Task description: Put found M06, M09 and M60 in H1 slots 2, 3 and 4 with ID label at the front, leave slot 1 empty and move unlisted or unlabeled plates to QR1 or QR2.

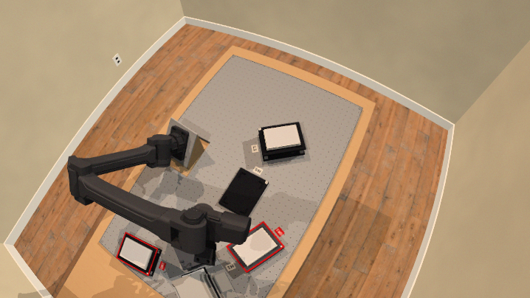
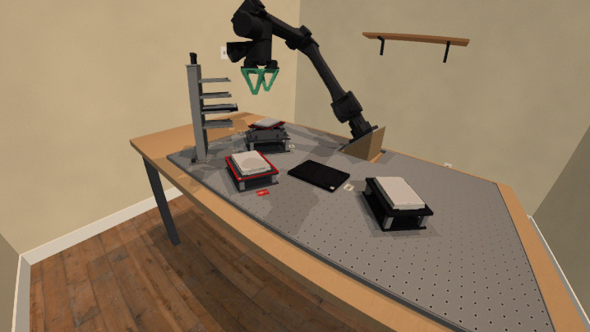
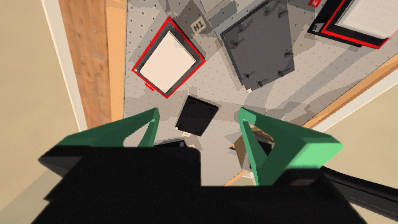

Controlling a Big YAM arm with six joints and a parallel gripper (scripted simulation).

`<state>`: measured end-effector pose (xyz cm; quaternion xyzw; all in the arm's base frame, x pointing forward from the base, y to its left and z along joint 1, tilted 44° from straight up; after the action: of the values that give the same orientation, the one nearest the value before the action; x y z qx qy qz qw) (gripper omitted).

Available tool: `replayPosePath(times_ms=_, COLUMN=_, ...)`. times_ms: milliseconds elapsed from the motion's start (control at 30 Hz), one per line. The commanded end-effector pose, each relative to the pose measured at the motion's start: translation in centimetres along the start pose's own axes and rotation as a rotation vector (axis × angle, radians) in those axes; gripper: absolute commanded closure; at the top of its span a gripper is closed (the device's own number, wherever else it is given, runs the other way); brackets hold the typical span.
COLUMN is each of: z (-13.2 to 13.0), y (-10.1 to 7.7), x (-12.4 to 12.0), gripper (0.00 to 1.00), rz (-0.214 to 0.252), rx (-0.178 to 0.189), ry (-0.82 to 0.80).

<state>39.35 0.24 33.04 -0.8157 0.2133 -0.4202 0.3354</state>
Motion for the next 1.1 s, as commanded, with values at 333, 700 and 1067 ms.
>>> replayPosePath(times_ms=333, z=4.5, y=-1.2, x=-1.4, gripper=0.0, rz=-0.015, rx=0.033, ry=-0.014)
replayPosePath(times_ms=700, z=6.6, y=-0.4, x=-4.1, gripper=0.0, rz=-0.01, rx=0.014, ry=-0.153)
replayPosePath(times_ms=1067, z=8.8, y=-0.4, x=-7.0, gripper=0.0, rz=-0.011, rx=0.014, ry=-0.337)
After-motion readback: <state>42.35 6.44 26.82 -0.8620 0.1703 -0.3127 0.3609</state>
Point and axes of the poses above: the point where the finger pads meet when closed, its own y axis out along the fingers, its own z axis across the jaws, x = y × z, the point moved 9 cm from there along -y, back along the fingers, and after that the axes turned 11 degrees about -y, right-handed, at the moved point
